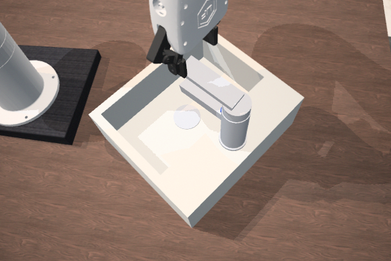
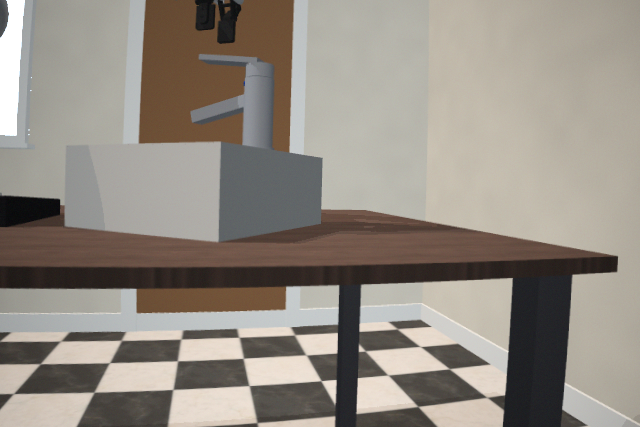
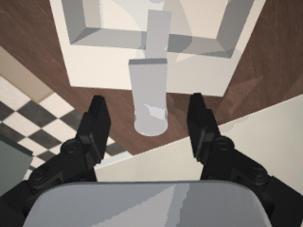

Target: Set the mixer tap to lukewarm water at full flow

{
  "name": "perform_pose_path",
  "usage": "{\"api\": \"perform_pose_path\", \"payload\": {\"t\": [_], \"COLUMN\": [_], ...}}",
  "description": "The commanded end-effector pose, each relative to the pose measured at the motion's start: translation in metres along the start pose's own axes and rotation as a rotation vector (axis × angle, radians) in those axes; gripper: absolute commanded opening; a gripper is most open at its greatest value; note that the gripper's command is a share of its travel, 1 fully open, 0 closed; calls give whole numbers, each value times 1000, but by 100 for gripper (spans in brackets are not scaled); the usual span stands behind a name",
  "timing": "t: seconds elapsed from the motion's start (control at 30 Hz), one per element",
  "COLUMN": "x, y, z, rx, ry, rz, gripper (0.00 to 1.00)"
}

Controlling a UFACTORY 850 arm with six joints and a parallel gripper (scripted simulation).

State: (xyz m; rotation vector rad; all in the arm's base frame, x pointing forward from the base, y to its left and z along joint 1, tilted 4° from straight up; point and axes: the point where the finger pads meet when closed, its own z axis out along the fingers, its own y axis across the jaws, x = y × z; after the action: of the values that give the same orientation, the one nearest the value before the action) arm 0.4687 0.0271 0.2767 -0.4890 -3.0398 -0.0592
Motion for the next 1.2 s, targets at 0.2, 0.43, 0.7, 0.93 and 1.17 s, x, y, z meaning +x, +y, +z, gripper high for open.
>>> {"api": "perform_pose_path", "payload": {"t": [0.2,0.43,0.7,0.93,1.17], "x": [-1,-1,-1,-1,-1], "y": [0,0,0,0,0], "z": [14,18,20,20,20], "rx": [-1,-1,-1,-1,-1], "ry": [-2,-2,-2,-2,-2], "rz": [0,0,0,0,0], "gripper": [74,74,74,74,74]}}
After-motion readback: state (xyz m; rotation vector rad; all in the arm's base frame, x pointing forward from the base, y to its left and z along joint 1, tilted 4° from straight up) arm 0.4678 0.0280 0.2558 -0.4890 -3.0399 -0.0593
